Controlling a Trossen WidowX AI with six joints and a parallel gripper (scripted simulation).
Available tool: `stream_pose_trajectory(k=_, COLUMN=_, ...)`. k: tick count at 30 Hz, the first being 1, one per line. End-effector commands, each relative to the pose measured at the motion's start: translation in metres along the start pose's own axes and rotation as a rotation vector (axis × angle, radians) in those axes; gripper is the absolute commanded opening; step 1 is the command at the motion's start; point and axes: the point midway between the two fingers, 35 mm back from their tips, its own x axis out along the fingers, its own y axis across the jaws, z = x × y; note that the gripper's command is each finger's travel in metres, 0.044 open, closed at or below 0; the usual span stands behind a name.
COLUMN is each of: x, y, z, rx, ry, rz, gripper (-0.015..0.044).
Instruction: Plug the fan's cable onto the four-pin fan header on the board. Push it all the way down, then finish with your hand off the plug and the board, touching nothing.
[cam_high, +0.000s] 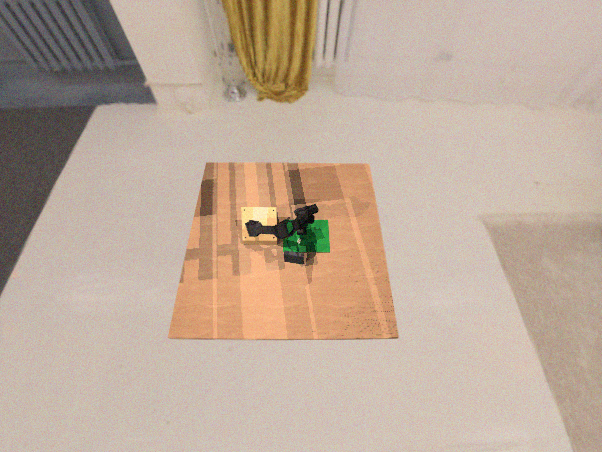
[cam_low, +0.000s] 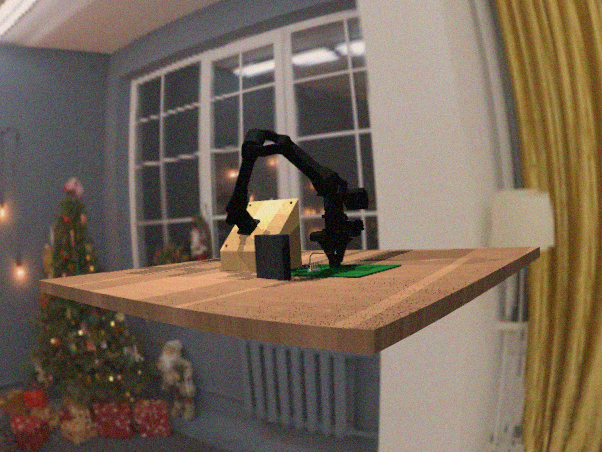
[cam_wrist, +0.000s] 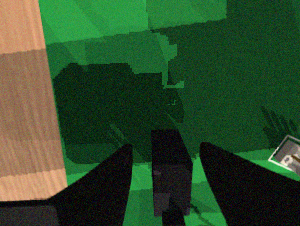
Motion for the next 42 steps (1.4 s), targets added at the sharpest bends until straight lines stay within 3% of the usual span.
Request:
stream_pose_trajectory(k=1, x=0.000, y=0.000, z=0.000, rx=0.001, ry=-0.001, rz=0.001, gripper=0.0099)
stream_pose_trajectory(k=5, x=0.000, y=0.000, z=0.000, rx=0.001, ry=-0.001, rz=0.001, gripper=0.0000)
stream_pose_trajectory(k=9, x=-0.003, y=0.000, z=0.000, rx=0.001, ry=-0.001, rz=0.001, gripper=0.0000)
stream_pose_trajectory(k=13, x=-0.048, y=0.001, z=0.000, rx=-0.005, ry=-0.002, rz=-0.001, gripper=0.0000)
stream_pose_trajectory(k=20, x=-0.049, y=-0.001, z=0.000, rx=-0.027, ry=-0.002, rz=-0.001, gripper=0.0000)
stream_pose_trajectory(k=42, x=-0.049, y=-0.066, z=-0.007, rx=-0.767, ry=-0.001, rz=-0.002, gripper=0.0000)
